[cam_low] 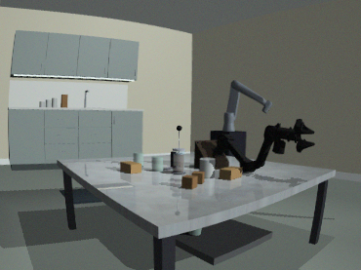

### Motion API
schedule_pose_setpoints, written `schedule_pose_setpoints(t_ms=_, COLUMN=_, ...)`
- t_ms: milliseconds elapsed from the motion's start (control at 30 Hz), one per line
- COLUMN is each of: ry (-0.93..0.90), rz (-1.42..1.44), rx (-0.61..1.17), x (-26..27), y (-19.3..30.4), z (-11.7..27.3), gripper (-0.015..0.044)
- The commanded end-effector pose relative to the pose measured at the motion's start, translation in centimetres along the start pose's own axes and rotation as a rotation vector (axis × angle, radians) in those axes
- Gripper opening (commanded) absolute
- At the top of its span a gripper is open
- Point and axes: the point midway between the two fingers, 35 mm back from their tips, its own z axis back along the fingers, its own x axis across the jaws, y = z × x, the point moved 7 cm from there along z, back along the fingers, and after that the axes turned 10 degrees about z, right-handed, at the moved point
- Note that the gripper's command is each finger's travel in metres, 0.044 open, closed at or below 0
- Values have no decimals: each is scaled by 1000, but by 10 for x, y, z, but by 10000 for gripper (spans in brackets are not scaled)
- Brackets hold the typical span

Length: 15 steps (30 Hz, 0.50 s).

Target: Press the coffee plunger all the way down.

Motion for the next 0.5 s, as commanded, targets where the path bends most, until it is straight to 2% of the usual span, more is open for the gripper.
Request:
schedule_pose_setpoints(t_ms=0, ry=8, rz=9, rx=-3, x=-2, y=-2, z=0, gripper=426)
schedule_pose_setpoints(t_ms=200, ry=109, rz=121, rx=-27, x=-23, y=-19, z=7, gripper=440)
schedule_pose_setpoints(t_ms=467, ry=495, rz=422, rx=-59, x=-93, y=-81, z=44, gripper=440)
